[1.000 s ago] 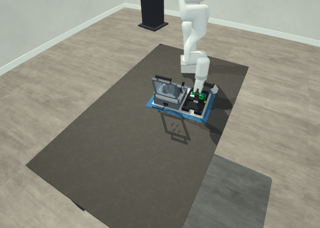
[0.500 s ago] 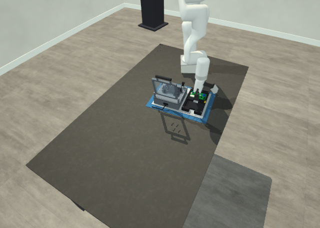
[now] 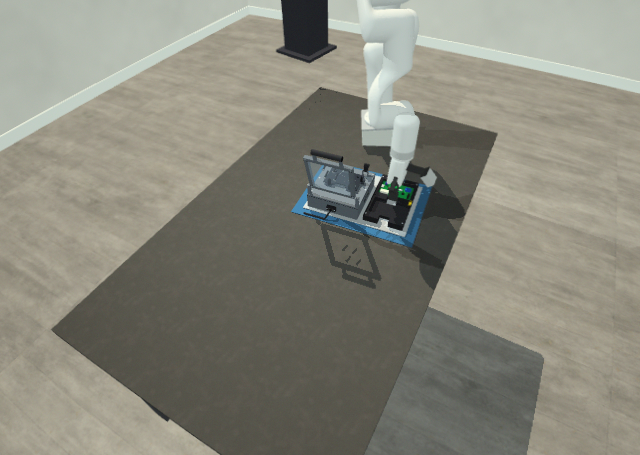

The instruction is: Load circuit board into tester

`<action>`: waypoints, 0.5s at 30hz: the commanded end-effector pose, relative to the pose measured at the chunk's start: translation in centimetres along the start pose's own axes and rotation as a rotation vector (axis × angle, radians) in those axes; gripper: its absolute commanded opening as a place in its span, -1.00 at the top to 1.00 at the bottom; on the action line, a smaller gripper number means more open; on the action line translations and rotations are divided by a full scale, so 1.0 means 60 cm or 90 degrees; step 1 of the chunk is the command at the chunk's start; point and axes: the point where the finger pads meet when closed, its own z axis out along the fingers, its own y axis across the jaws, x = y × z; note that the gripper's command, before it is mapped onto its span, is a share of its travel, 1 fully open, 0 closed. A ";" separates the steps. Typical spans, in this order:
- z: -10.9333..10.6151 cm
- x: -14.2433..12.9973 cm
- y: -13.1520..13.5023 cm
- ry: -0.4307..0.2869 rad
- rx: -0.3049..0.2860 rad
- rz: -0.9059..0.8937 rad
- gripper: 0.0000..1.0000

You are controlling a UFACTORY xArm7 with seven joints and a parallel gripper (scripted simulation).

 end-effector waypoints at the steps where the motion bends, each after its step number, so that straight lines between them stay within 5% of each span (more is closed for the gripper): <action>1: -0.001 0.001 0.002 0.001 -0.002 0.000 -0.58; 15: -0.004 0.001 0.002 0.001 -0.002 0.000 -0.58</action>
